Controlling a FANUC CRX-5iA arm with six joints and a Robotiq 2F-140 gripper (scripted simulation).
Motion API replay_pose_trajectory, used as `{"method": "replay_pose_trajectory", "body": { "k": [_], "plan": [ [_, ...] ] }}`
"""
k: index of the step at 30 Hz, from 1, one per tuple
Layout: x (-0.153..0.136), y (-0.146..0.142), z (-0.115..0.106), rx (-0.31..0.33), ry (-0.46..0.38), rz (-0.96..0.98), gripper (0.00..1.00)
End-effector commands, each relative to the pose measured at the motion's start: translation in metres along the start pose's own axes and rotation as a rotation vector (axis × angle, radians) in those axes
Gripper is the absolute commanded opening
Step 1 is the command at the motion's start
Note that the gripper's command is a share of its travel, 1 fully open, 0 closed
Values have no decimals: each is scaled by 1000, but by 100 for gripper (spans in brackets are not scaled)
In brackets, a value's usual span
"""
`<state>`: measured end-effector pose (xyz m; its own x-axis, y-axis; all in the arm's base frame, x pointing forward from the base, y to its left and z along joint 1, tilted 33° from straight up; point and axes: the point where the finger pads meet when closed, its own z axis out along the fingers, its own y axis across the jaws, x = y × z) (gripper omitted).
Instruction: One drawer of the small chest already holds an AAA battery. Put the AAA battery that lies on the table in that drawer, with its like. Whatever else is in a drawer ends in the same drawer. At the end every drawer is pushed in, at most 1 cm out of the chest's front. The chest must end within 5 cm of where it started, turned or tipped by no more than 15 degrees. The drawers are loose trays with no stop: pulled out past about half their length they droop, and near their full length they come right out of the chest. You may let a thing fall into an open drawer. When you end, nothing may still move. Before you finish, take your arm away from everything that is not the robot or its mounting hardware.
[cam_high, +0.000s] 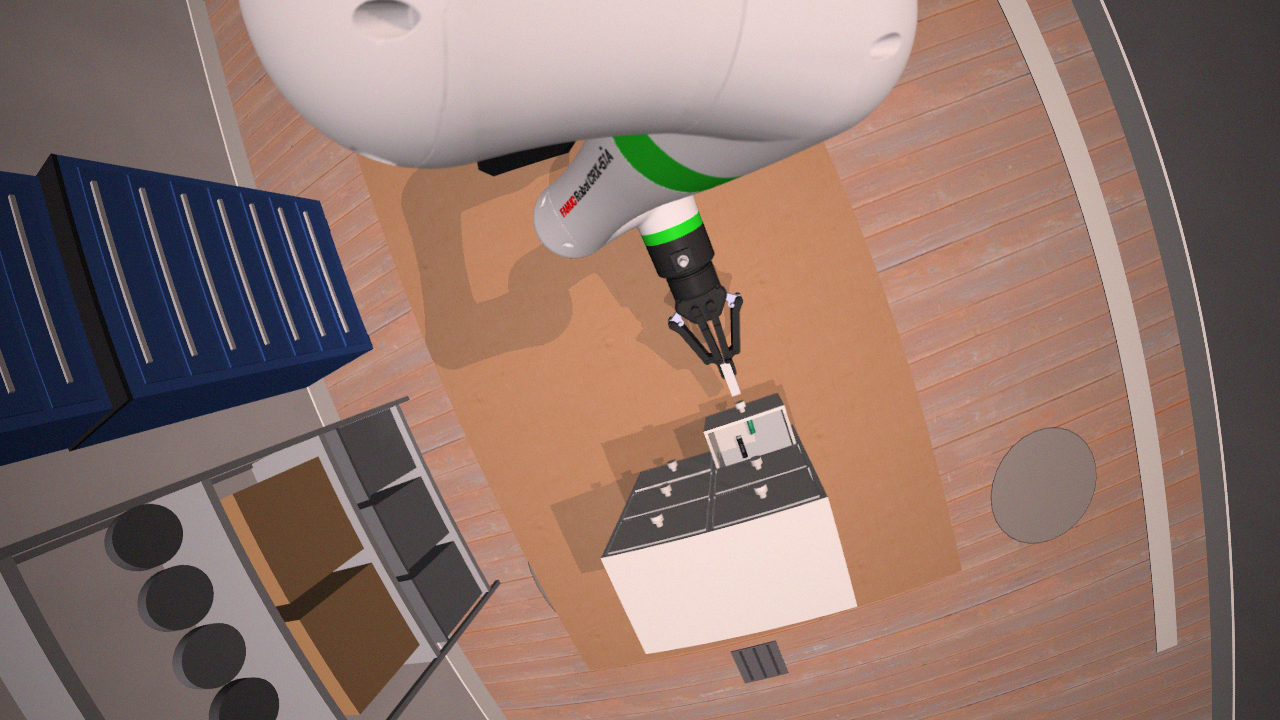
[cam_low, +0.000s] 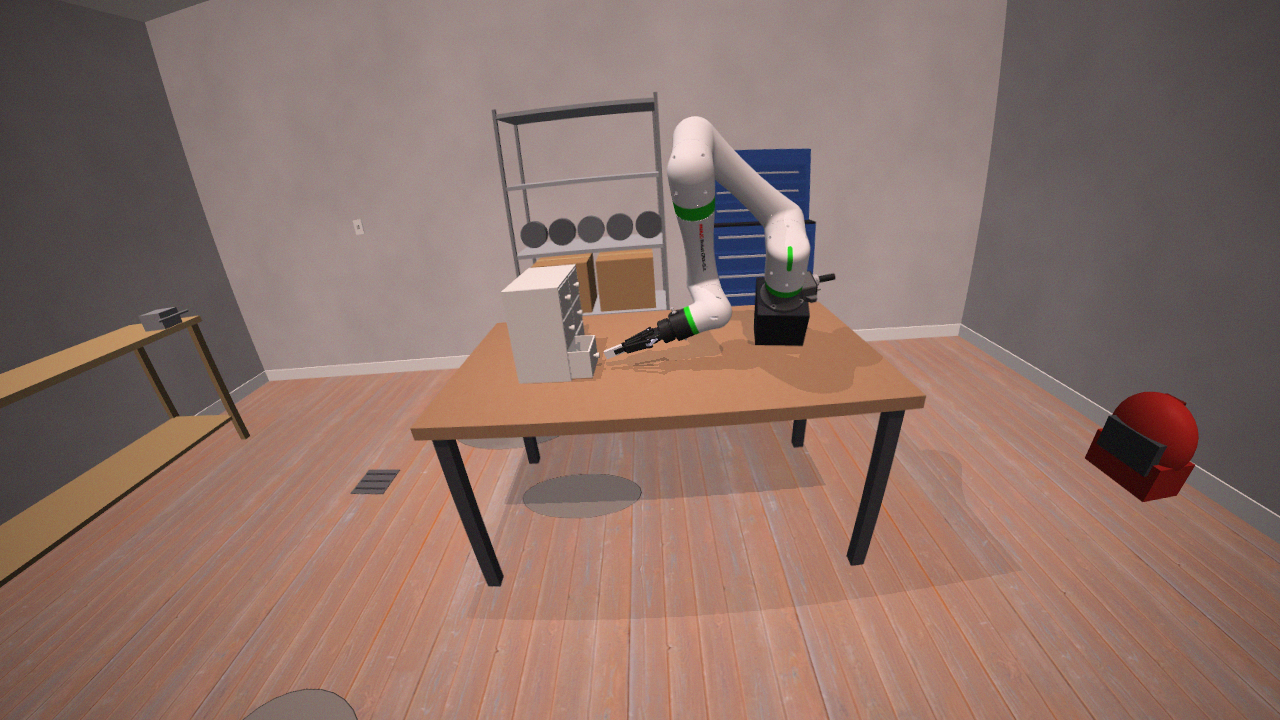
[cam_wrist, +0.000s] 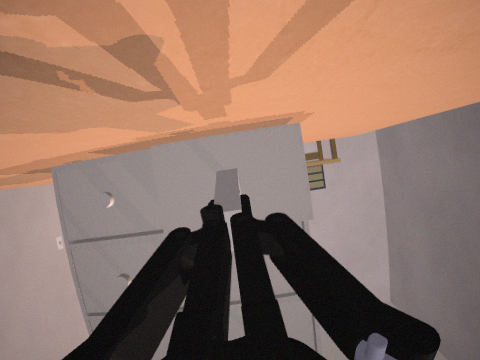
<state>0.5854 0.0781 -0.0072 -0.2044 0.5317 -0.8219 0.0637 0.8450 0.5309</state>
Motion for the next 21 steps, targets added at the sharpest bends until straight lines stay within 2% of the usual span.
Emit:
{"method": "replay_pose_trajectory", "body": {
  "k": [1,21],
  "plan": [
    [-2,0,5,0,0,0,0],
    [-13,0,37,0,0,0,0]
  ]
}}
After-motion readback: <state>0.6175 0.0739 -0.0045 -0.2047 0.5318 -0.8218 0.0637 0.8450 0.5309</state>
